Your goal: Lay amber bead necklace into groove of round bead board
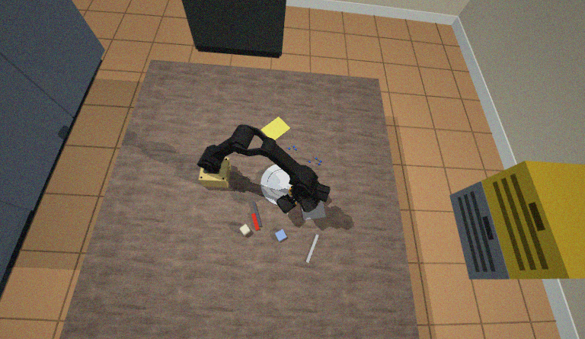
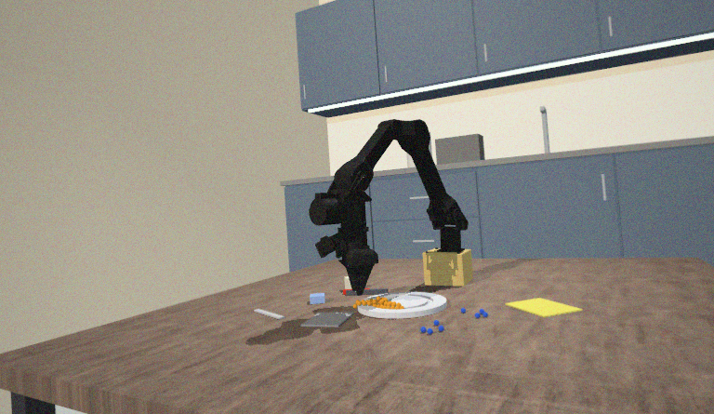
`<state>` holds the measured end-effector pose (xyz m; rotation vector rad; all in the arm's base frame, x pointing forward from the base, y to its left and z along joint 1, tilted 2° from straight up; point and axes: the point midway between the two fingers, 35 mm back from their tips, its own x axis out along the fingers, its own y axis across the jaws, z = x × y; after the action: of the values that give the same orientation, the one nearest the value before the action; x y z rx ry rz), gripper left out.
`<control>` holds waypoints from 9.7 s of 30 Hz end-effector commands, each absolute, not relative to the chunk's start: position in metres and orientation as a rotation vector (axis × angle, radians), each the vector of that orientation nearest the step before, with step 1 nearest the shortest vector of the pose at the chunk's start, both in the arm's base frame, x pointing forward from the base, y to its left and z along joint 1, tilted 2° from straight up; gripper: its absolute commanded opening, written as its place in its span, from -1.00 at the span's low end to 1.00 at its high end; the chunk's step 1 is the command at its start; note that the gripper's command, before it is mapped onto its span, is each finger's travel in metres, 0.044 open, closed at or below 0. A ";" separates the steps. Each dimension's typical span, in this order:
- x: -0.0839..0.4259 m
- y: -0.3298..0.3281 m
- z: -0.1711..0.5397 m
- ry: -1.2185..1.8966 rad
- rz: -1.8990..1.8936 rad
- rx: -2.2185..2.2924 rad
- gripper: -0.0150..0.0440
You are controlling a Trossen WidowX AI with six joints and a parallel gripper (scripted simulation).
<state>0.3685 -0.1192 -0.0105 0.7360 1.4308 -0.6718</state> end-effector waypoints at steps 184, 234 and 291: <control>0.355 -0.114 -0.035 1.393 -0.823 0.885 -0.49; 0.355 -0.114 -0.035 1.393 -0.823 0.885 -0.49; 0.321 -0.074 -0.030 1.395 -0.822 0.886 -0.40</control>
<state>0.3212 -0.0744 -0.0302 0.8861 1.3958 -0.8227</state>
